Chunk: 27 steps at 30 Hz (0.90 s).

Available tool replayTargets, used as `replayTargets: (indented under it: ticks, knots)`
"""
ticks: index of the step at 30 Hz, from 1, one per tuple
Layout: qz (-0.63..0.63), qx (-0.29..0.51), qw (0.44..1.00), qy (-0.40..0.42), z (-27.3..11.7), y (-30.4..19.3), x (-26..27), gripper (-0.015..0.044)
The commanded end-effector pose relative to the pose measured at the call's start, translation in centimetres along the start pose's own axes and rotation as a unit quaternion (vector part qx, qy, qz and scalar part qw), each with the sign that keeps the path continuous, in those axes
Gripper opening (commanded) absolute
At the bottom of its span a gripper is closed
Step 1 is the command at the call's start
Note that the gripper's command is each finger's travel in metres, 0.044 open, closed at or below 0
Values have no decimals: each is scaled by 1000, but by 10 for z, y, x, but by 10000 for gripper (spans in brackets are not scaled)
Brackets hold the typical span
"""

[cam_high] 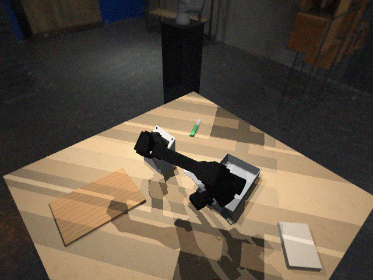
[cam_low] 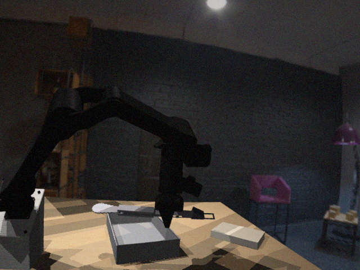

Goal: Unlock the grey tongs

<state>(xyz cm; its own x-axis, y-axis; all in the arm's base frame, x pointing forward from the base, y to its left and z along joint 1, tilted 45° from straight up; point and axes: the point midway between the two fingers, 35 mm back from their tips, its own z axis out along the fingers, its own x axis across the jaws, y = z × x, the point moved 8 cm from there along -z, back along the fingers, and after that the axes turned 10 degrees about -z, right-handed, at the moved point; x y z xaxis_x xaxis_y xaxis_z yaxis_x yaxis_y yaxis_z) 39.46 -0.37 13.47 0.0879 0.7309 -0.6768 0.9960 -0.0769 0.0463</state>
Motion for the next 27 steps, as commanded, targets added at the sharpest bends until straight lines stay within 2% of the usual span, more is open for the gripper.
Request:
replayTargets:
  ticks: [1, 27]
  knots:
    - [40, -1, 999, -2, -6, -9, -30, -150]
    - [258, -5, 966, -18, -33, -89, -170, -150]
